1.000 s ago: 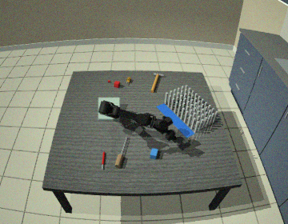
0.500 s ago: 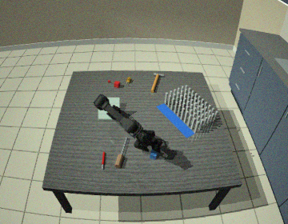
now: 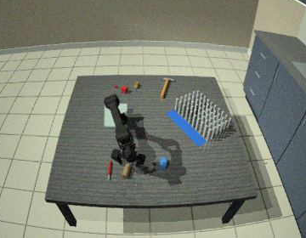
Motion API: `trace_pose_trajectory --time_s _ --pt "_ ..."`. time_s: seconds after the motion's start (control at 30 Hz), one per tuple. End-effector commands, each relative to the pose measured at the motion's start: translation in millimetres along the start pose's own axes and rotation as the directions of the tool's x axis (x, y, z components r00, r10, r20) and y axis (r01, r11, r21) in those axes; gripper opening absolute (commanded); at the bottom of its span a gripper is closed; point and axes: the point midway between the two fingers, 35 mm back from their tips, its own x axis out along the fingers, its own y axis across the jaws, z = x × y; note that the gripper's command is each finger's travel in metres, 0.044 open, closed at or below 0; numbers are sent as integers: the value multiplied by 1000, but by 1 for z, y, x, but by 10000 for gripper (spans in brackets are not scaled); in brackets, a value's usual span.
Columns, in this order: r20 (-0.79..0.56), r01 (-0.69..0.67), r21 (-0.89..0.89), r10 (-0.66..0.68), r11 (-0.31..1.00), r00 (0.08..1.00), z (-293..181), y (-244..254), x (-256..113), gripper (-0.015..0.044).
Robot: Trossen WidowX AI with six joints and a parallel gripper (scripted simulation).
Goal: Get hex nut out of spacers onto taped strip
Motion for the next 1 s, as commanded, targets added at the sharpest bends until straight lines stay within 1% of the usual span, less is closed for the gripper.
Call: trace_pose_trajectory --time_s 0.0,0.43,0.63,0.97 --pt "4 -30 -25 30 999 1000 -1 9 -3 440" --pt "3 -31 -25 31 999 1000 -6 13 -4 440" --pt "3 -31 -25 31 999 1000 -6 13 -4 282" --pt "3 -31 -25 31 999 1000 -6 13 -3 280"
